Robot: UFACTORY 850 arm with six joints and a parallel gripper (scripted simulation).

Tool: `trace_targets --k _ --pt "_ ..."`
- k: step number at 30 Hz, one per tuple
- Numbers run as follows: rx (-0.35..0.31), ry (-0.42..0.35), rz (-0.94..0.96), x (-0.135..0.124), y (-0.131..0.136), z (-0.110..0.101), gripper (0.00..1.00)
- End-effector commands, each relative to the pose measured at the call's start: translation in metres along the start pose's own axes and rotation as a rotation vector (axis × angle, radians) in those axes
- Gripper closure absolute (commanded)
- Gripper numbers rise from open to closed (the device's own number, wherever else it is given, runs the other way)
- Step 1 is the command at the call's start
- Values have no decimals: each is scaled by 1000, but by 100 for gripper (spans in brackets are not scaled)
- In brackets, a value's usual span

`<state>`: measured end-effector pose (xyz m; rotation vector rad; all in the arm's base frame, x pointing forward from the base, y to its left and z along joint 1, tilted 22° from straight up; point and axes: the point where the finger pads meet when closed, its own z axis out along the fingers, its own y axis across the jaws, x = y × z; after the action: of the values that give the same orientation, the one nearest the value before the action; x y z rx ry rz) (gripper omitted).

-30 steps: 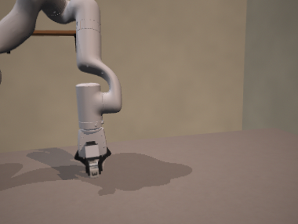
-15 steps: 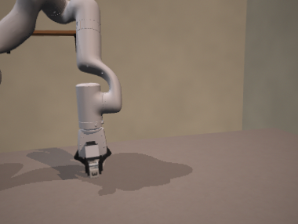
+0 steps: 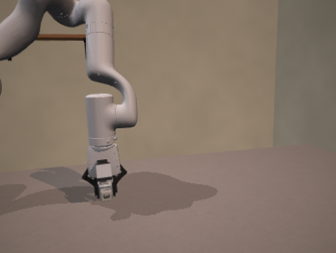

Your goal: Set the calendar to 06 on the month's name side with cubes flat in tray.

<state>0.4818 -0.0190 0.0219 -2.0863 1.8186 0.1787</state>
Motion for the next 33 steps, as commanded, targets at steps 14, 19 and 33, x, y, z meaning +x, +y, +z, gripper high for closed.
trace_targets --k 14,19,33 --pt "1 1 0 0 -1 -23 51" --pt "1 1 0 0 -1 -50 51" --pt "1 1 0 0 -1 -90 51"
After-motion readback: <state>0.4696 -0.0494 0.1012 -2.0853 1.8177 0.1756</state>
